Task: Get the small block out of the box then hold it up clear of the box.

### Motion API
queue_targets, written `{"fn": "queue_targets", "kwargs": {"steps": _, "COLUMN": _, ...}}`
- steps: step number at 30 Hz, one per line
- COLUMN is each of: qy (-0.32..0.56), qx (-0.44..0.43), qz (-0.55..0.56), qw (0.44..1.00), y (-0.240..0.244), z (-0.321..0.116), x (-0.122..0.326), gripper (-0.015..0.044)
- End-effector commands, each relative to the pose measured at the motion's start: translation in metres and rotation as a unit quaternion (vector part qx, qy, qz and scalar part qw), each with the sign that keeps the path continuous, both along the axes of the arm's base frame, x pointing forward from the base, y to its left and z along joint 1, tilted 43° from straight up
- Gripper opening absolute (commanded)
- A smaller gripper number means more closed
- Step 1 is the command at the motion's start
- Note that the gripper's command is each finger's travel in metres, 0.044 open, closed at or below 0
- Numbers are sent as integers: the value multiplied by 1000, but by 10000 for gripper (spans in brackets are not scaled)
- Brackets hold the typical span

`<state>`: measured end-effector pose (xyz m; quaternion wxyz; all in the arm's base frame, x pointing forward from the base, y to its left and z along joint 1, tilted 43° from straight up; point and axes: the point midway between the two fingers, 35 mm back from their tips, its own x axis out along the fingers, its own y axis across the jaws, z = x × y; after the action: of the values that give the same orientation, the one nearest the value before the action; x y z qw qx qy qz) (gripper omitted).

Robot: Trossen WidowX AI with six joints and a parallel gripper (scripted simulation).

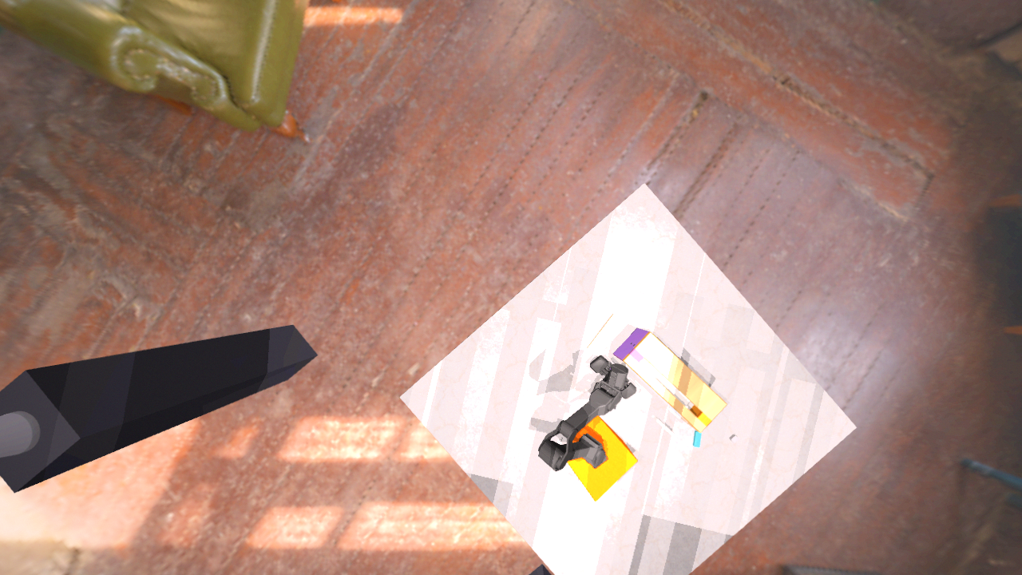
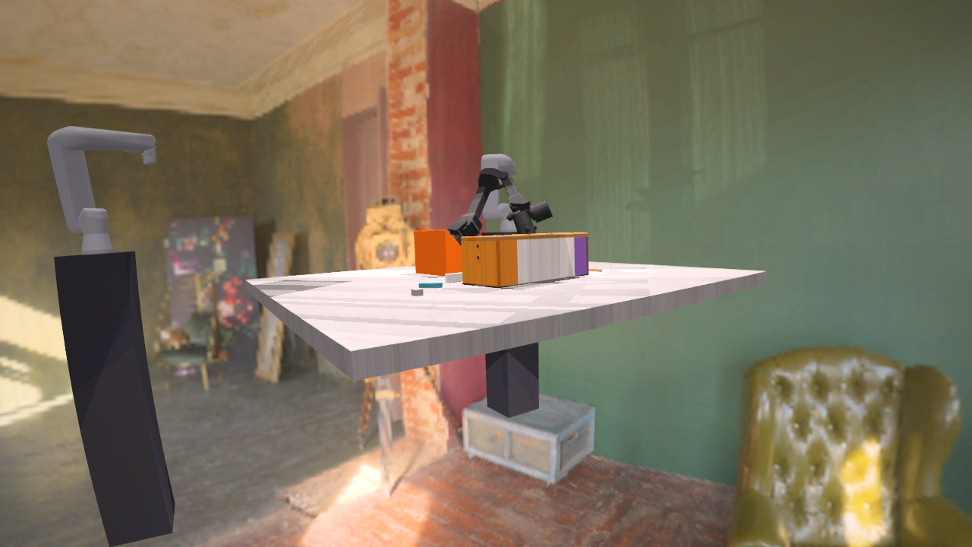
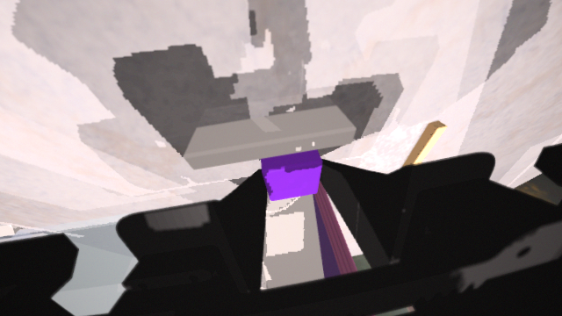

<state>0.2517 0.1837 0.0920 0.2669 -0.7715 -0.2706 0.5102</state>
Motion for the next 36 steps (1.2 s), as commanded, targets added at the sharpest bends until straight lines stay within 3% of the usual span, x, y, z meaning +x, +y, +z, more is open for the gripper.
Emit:
{"fn": "queue_targets", "kwargs": {"steps": 1, "qy": 1, "qx": 0, "qz": -3, "qw": 1000, "y": 0, "z": -1, "x": 0, "gripper": 101}}
{"fn": "queue_targets", "kwargs": {"steps": 5, "qy": 1, "qx": 0, "qz": -3, "qw": 1000, "y": 0, "z": -1, "x": 0, "gripper": 55}}
{"fn": "queue_targets", "kwargs": {"steps": 7, "qy": 1, "qx": -1, "qz": -2, "qw": 1000, "y": -2, "z": 1, "x": 1, "gripper": 3}}
{"fn": "queue_targets", "kwargs": {"steps": 23, "qy": 2, "qx": -1, "qz": -3, "qw": 1000, "y": -43, "z": 44, "x": 5, "gripper": 0}}
{"fn": "queue_targets", "kwargs": {"steps": 36, "qy": 181, "qx": 77, "qz": -161, "qw": 967, "y": -55, "z": 43, "x": 4, "gripper": 0}}
